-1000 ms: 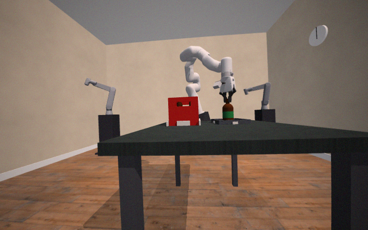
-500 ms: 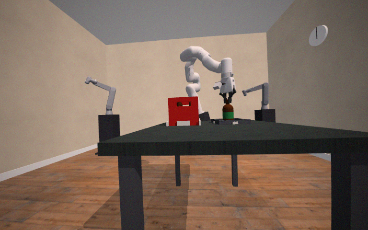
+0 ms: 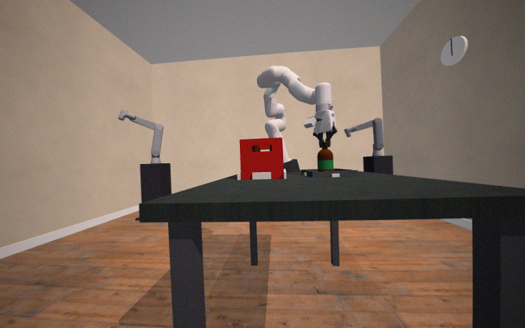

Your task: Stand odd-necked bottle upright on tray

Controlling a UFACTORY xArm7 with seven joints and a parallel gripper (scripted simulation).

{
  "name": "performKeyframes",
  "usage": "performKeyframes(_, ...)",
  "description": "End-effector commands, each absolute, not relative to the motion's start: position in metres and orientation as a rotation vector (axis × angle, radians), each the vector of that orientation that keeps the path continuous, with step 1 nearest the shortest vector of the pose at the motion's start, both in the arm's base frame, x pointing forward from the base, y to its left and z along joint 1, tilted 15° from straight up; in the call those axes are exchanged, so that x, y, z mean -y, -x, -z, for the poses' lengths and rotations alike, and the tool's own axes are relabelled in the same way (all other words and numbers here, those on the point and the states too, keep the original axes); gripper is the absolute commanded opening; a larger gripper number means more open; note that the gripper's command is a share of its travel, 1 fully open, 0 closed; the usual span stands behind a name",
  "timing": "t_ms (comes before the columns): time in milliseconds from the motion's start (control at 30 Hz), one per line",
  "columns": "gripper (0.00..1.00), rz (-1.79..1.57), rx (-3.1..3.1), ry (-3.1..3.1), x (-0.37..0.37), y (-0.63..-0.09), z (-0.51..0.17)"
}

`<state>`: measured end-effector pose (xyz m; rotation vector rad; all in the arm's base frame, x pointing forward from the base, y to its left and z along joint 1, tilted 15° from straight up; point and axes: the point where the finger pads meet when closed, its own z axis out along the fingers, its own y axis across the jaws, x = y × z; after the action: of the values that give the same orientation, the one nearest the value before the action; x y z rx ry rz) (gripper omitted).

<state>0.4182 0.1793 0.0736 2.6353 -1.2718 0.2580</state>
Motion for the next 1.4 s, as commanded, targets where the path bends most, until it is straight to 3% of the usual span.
performKeyframes(0, 0.00, -0.262, 1.272, -2.639, -0.1807, -0.4194, -0.0751)
performKeyframes(333, 0.00, -0.262, 1.272, -2.639, -0.1807, -0.4194, -0.0751)
performKeyframes(367, 1.00, -0.262, 1.272, -2.639, -0.1807, -0.4194, -0.0751)
performKeyframes(1367, 1.00, -0.262, 1.272, -2.639, -0.1807, -0.4194, -0.0751)
